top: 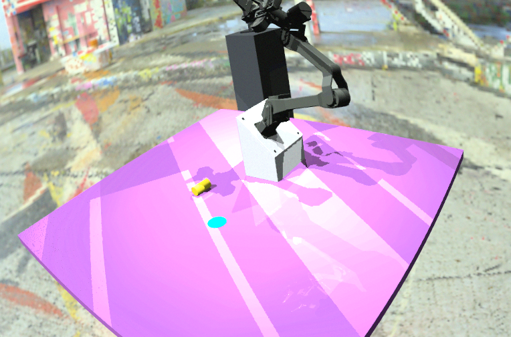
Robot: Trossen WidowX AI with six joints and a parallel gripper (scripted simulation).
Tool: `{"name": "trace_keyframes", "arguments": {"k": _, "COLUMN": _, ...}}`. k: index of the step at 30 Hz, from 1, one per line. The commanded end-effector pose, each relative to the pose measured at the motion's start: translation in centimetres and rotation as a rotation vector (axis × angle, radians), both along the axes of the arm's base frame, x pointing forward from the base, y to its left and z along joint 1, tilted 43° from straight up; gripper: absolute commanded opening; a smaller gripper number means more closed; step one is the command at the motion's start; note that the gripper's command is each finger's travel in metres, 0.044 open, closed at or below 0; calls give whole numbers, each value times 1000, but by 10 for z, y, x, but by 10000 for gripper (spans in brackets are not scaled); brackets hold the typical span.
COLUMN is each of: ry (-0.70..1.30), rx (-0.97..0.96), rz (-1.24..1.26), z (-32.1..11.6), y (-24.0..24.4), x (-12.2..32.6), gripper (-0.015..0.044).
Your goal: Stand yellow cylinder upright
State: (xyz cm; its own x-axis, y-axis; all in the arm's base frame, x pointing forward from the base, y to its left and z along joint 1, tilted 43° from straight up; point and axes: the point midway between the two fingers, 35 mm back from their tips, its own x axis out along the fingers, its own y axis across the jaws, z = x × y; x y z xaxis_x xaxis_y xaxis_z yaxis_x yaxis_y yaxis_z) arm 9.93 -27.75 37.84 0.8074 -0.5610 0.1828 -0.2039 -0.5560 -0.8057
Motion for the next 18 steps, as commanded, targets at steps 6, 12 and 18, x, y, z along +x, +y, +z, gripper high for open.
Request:
{"name": "trace_keyframes", "arguments": {"k": 6, "ry": -128, "rx": 628, "rz": 119, "z": -83, "y": -54, "x": 56, "gripper": 309}}
{"name": "trace_keyframes", "arguments": {"k": 12, "ry": -130, "rx": 1034, "rz": 146, "z": -151, "y": -63, "x": 101, "gripper": 309}}
{"name": "trace_keyframes", "arguments": {"k": 18, "ry": -68, "rx": 1428, "rz": 115, "z": -223, "y": -48, "x": 145, "gripper": 309}}
